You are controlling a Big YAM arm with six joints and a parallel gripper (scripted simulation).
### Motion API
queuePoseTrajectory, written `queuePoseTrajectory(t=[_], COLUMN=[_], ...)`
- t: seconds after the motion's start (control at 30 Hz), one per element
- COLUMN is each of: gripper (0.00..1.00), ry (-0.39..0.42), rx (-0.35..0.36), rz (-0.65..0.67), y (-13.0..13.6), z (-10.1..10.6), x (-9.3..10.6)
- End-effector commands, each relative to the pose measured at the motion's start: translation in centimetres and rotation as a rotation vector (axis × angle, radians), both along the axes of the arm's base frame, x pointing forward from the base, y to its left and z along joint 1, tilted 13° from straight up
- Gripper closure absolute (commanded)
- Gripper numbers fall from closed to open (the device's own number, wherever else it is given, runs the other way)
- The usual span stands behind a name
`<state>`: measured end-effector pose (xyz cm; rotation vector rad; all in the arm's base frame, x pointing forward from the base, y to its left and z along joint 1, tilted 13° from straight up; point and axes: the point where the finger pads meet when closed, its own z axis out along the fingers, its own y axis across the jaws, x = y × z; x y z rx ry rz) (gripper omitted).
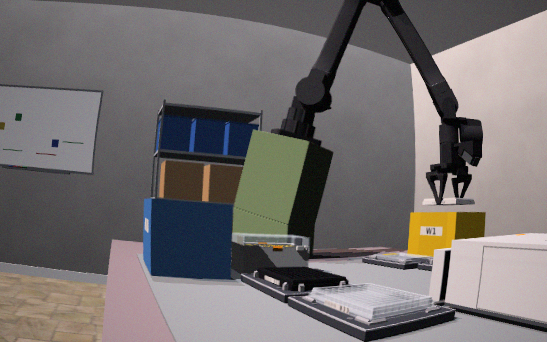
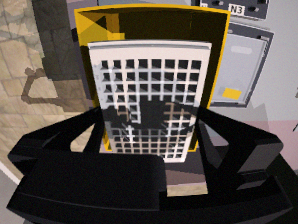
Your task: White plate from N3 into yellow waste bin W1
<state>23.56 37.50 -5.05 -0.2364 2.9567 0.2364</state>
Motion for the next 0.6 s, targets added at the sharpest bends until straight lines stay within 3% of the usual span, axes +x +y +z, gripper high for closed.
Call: queuePoseTrajectory(t=[0.0,0.07,0.43,0.53,0.57], gripper=[1.0,1.0,1.0,1.0,1.0], ry=[-0.005,0.001,-0.01,-0.019,-0.012], rx=[0.009,-0.001,0.014,0.028,0.018], rz=[-0.024,-0.024,-0.018,-0.018,-0.017], y=[-0.3,-0.4,0.7,1.1,1.0], z=[0.2,-0.7,-1.6,-1.0,-1.7], x=[0.6,0.6,1.4,1.6,1.5])
